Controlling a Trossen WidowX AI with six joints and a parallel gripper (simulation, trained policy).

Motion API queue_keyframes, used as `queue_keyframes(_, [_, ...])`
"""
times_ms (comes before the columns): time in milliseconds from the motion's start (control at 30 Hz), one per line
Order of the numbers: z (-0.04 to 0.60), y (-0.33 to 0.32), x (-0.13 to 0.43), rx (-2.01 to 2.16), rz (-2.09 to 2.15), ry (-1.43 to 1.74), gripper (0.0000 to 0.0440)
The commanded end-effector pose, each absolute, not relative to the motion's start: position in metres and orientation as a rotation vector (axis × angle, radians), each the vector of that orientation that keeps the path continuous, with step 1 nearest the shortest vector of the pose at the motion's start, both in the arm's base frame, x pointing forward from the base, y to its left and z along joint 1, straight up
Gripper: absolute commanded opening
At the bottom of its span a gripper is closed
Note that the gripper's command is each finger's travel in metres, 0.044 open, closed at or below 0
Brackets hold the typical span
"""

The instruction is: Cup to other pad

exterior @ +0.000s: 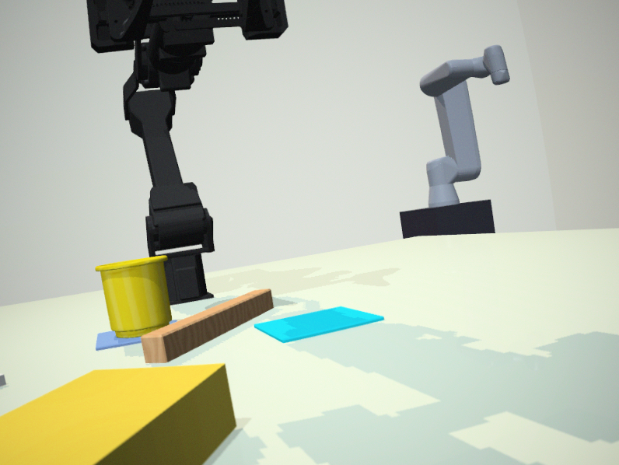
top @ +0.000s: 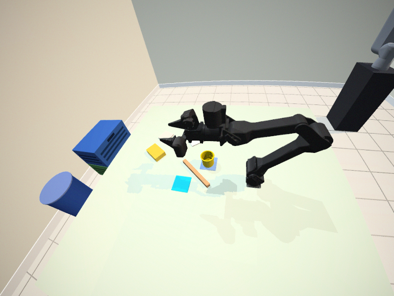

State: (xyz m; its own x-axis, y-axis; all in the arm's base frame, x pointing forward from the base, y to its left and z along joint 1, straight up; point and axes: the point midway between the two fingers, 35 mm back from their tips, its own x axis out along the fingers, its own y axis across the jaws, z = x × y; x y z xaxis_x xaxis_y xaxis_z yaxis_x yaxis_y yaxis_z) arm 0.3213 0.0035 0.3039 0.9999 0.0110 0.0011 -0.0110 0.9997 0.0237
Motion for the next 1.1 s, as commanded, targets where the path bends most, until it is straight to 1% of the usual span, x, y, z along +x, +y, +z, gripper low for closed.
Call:
queue_keyframes(0, [0.303,0.004,0.321,0.029,0.009,0.004,0.0374])
queue_keyframes(333, [0.291,0.008,0.315,0.097,0.001,0.098,0.0111])
queue_keyframes(367, [0.289,0.009,0.314,0.105,0.001,0.111,0.0086])
queue_keyframes(400, [0.287,0.010,0.314,0.112,0.002,0.126,0.0072])
queue_keyframes(567, [0.281,0.017,0.312,0.151,0.017,0.197,0.0062])
queue_keyframes(667, [0.278,0.022,0.310,0.176,0.026,0.239,0.0063])
queue_keyframes(900, [0.274,0.032,0.306,0.235,0.043,0.337,0.0104])
queue_keyframes(1067, [0.271,0.039,0.303,0.275,0.046,0.411,0.0106])
